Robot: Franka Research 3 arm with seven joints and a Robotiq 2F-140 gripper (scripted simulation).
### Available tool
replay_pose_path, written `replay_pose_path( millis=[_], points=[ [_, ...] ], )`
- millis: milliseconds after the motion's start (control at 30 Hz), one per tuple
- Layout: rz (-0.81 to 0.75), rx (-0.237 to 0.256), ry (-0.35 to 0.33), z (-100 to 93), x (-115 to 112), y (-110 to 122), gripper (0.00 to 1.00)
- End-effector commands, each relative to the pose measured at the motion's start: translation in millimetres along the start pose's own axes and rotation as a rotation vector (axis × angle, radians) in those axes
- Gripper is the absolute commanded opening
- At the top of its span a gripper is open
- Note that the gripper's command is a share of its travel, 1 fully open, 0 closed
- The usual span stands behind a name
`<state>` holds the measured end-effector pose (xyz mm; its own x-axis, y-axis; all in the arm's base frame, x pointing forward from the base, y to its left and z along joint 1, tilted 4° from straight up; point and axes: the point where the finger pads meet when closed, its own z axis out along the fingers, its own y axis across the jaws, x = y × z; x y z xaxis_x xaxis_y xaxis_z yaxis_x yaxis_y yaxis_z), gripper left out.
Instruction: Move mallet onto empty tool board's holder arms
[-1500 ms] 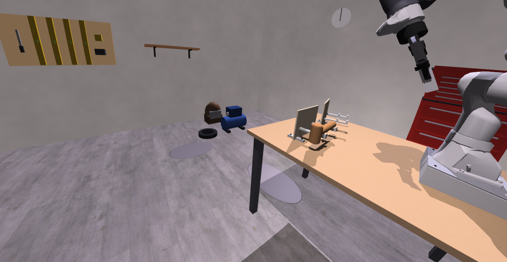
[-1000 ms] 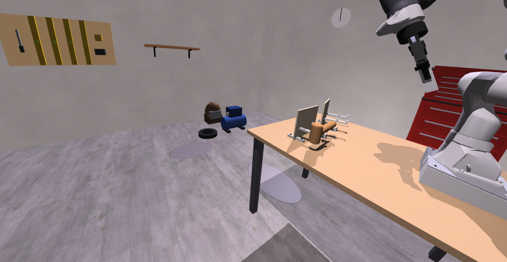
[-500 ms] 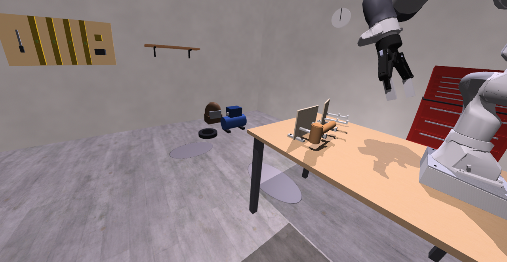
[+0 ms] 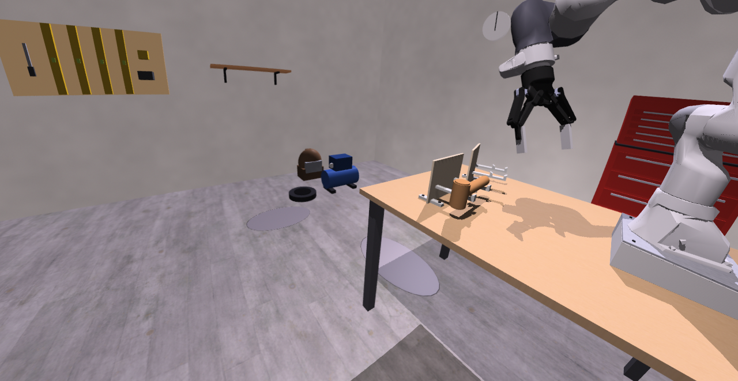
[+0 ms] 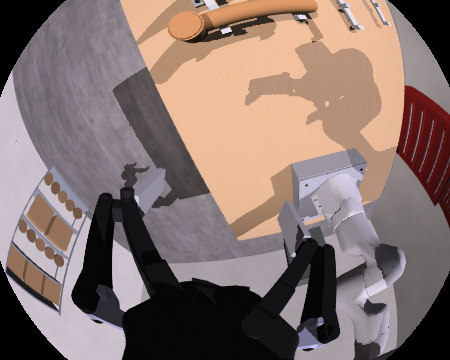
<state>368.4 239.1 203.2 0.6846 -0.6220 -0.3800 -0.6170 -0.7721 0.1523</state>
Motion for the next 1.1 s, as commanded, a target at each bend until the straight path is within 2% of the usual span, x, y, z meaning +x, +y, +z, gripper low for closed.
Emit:
replay_pose_path(
  millis=[0, 100, 167, 200, 667, 733, 767, 1067],
  points=[
    [0.159, 0.037, 0.037, -1.4, 25, -12, 1.0],
    [0.216, 0.05, 0.053, 0.7, 41, -18, 1.0],
    [0.216, 0.05, 0.053, 0.7, 41, -18, 1.0],
    [0.267, 0.063, 0.067, 2.5, 56, -22, 1.0],
    [0.532, 0.135, 0.141, 12.7, 135, -40, 1.0],
    [0.532, 0.135, 0.141, 12.7, 135, -40, 1.0],
    [0.583, 0.15, 0.155, 14.8, 151, -43, 1.0],
    [0.759, 0.208, 0.203, 22.4, 206, -49, 1.0]
  ],
)
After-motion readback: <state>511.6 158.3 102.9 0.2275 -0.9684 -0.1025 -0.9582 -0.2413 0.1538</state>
